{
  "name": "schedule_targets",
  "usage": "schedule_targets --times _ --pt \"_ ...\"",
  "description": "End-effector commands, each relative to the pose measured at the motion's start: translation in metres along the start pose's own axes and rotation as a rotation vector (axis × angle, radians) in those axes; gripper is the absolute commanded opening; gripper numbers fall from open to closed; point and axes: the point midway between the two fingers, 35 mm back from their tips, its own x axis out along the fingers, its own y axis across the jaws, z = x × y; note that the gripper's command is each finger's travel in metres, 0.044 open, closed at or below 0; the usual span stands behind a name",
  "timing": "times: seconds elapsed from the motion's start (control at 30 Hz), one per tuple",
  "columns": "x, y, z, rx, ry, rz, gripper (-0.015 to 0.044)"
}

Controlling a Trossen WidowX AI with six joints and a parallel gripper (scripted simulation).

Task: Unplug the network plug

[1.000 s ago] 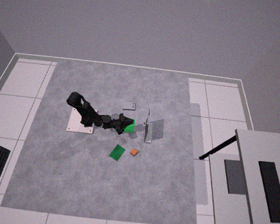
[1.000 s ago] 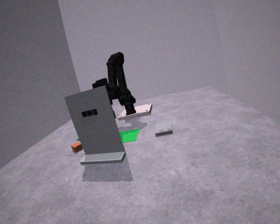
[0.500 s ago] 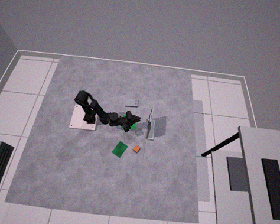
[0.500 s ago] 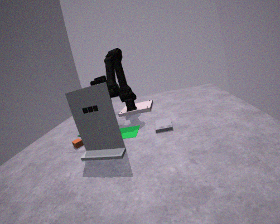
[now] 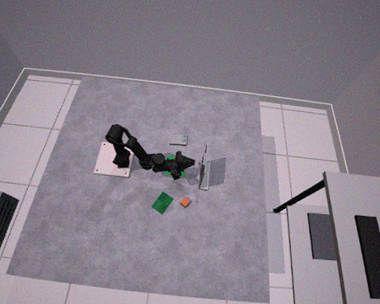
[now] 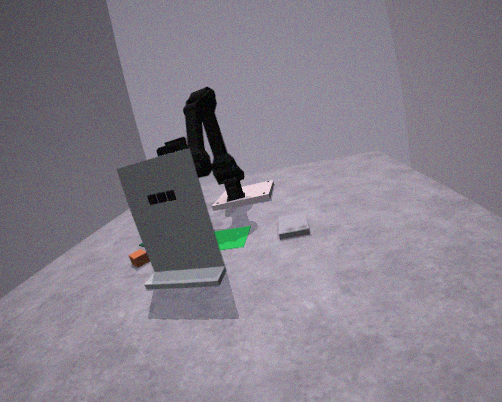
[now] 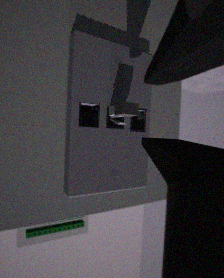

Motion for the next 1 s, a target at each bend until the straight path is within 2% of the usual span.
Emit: schedule_targets --times 0.0,0.6,0.67,0.97 --pt "0.008 0.000 0.003 0.005 -0.005 0.000 0.0156" --pt "0.031 0.000 0.009 0.004 -0.005 0.002 0.0156" --pt "0.031 0.000 0.009 0.004 -0.005 0.002 0.0104" --pt "0.031 0.000 0.009 0.004 -0.005 0.002 0.0044"
